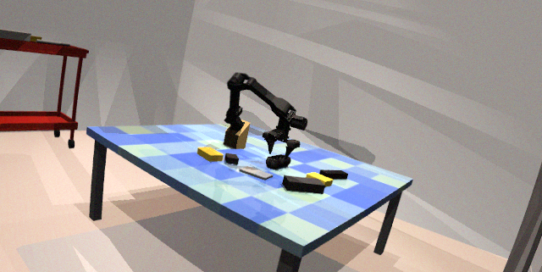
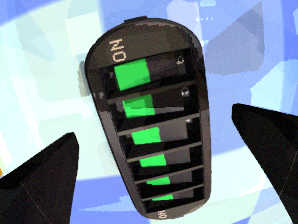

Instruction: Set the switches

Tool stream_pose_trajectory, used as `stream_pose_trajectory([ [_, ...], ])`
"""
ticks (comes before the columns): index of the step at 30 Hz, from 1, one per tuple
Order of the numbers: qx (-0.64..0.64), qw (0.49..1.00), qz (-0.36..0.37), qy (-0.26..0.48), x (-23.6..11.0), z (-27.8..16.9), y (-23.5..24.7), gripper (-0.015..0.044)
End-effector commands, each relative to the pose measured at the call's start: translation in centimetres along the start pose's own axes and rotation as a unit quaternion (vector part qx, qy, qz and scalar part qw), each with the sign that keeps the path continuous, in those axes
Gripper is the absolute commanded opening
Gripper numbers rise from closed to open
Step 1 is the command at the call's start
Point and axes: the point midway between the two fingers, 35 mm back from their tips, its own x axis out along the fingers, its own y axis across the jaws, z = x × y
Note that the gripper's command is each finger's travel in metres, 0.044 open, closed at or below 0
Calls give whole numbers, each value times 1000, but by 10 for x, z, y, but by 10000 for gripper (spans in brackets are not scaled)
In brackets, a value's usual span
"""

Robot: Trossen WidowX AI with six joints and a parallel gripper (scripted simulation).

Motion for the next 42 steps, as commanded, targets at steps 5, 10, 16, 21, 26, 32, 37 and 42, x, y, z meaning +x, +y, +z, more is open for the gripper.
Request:
stream_pose_trajectory([
  [5, 0, 1000, 0, -1, -15, -23, -1, 440],
  [10, 0, 1000, 0, -1, -15, -23, -1, 440],
  [16, 0, 1000, 0, -1, -15, -23, -1, 440],
  [21, -2, 1000, 0, -1, -33, -23, -1, 440],
  [26, -3, 1000, 0, -1, -64, -23, -2, 440],
  [32, -3, 1000, 0, -1, -64, -23, -1, 414],
  [37, -3, 1000, 0, -1, -64, -23, -1, 282],
  [42, -3, 1000, 0, -1, -64, -23, -1, 151],
])
